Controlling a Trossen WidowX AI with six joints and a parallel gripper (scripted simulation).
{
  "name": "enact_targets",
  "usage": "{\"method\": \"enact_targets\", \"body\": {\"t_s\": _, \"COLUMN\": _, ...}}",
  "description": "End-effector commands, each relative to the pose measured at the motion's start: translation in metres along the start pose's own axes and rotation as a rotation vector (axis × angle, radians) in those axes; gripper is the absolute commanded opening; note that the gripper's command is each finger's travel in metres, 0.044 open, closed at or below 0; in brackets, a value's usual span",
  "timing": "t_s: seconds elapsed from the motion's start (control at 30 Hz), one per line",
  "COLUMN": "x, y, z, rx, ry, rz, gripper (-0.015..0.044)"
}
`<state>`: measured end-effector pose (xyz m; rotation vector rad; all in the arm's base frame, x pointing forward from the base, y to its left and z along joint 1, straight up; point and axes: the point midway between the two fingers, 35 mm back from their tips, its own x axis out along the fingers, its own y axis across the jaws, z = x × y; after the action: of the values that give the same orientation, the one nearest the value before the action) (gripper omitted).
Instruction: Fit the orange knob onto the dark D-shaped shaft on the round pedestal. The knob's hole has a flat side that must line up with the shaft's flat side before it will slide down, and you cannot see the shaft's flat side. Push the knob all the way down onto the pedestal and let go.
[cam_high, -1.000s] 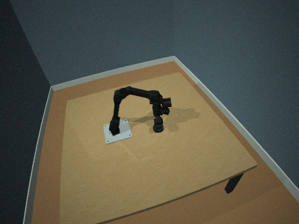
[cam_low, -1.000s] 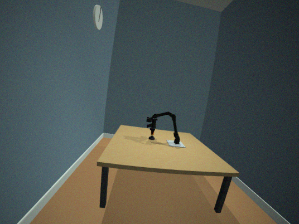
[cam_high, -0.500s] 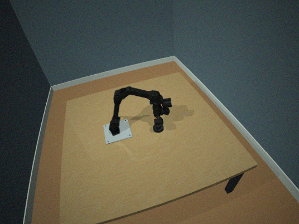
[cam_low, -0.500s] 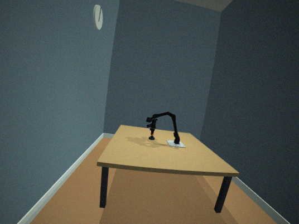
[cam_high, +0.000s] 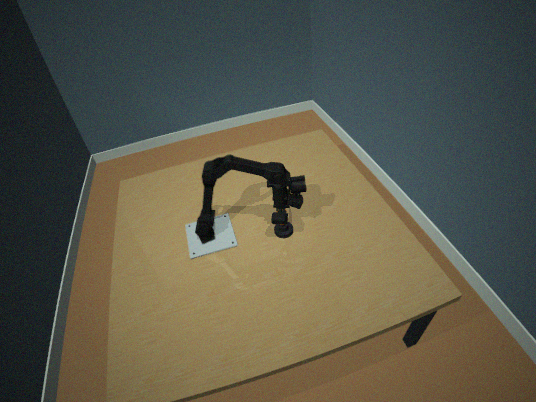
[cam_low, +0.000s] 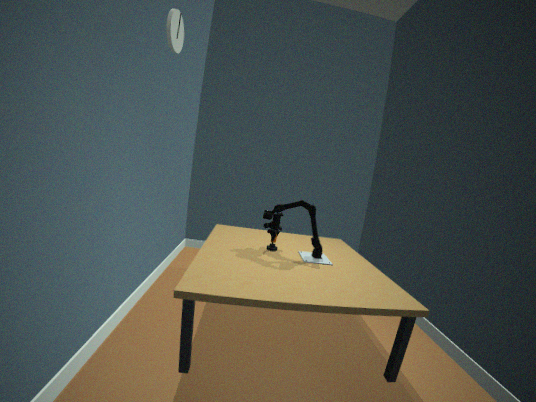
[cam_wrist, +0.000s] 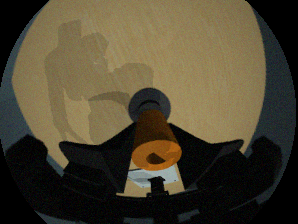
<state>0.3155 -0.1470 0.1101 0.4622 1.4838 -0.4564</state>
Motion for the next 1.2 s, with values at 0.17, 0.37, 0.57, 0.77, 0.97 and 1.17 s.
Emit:
{"method": "enact_targets", "body": {"t_s": 0.17, "x": 0.002, "y": -0.0009, "z": -0.0008, "rx": 0.026, "ry": 0.001, "rz": -0.004, "gripper": 0.0}}
{"method": "enact_targets", "body": {"t_s": 0.37, "x": 0.0003, "y": -0.0006, "z": 0.0007, "rx": 0.026, "ry": 0.001, "rz": -0.004, "gripper": 0.0}}
{"method": "enact_targets", "body": {"t_s": 0.57, "x": -0.0023, "y": -0.0001, "z": 0.0029, "rx": 0.026, "ry": 0.001, "rz": -0.004, "gripper": 0.0}}
{"method": "enact_targets", "body": {"t_s": 0.77, "x": -0.0023, "y": 0.0006, "z": 0.0063, "rx": 0.026, "ry": 0.001, "rz": -0.004, "gripper": 0.0}}
{"method": "enact_targets", "body": {"t_s": 0.97, "x": 0.0018, "y": 0.0005, "z": 0.0056, "rx": 0.026, "ry": 0.001, "rz": -0.004, "gripper": 0.0}}
{"method": "enact_targets", "body": {"t_s": 1.17, "x": 0.0025, "y": 0.0003, "z": 0.005, "rx": 0.026, "ry": 0.001, "rz": -0.004, "gripper": 0.0}}
